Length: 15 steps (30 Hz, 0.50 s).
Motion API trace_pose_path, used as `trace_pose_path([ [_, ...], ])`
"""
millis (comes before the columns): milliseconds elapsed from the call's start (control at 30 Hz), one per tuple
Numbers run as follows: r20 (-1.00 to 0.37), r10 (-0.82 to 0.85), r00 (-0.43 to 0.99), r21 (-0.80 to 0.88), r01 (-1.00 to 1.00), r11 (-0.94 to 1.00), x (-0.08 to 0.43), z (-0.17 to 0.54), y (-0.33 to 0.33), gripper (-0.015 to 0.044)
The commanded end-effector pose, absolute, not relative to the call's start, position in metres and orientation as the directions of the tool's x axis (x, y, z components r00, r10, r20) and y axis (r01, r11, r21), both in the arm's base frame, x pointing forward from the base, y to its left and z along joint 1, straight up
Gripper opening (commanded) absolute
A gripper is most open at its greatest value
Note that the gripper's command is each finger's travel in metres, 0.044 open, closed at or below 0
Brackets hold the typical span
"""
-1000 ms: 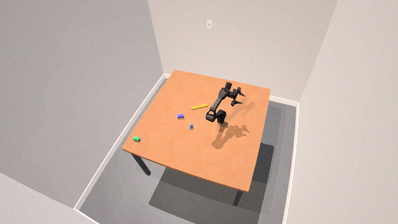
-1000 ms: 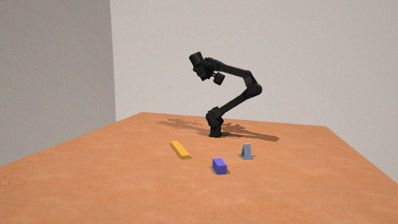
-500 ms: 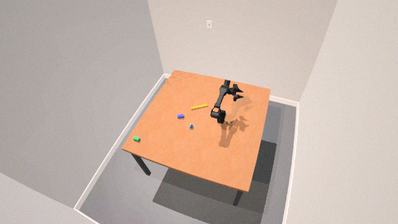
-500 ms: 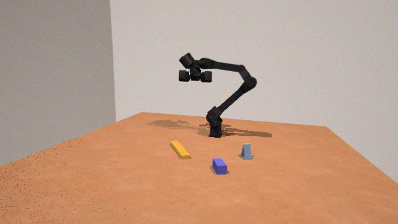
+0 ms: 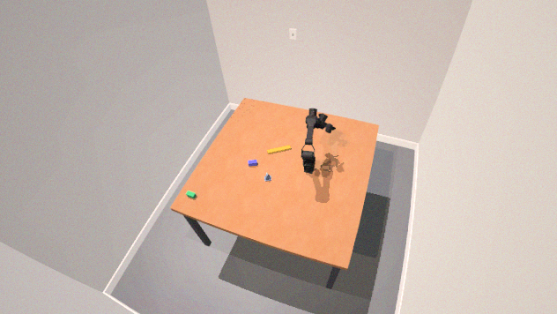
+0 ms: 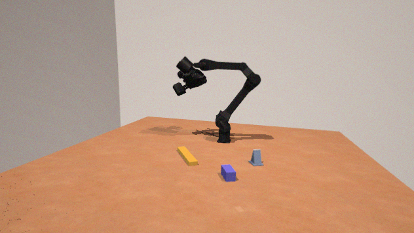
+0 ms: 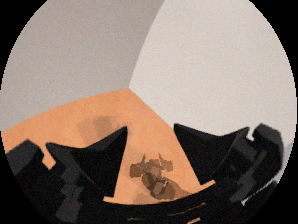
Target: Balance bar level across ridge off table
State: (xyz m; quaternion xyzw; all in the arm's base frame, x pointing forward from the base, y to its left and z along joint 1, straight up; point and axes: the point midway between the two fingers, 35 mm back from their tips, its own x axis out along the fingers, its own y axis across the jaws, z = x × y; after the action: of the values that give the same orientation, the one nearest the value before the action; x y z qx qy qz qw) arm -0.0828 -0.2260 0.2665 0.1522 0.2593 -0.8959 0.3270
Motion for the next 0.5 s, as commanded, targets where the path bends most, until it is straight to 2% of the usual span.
trace_pose_path([
  [0, -0.491, -0.548, -0.677, -0.43, 0.736, -0.523, -0.064, 0.26, -0.238, 0.0315],
  [233, -0.583, -0.598, -0.549, -0.526, 0.817, -0.237, -0.024, 0.242, -0.255, 0.0315],
  [467, -0.672, -0.611, -0.419, -0.573, 0.816, 0.07, 0.019, 0.224, -0.264, 0.0315],
])
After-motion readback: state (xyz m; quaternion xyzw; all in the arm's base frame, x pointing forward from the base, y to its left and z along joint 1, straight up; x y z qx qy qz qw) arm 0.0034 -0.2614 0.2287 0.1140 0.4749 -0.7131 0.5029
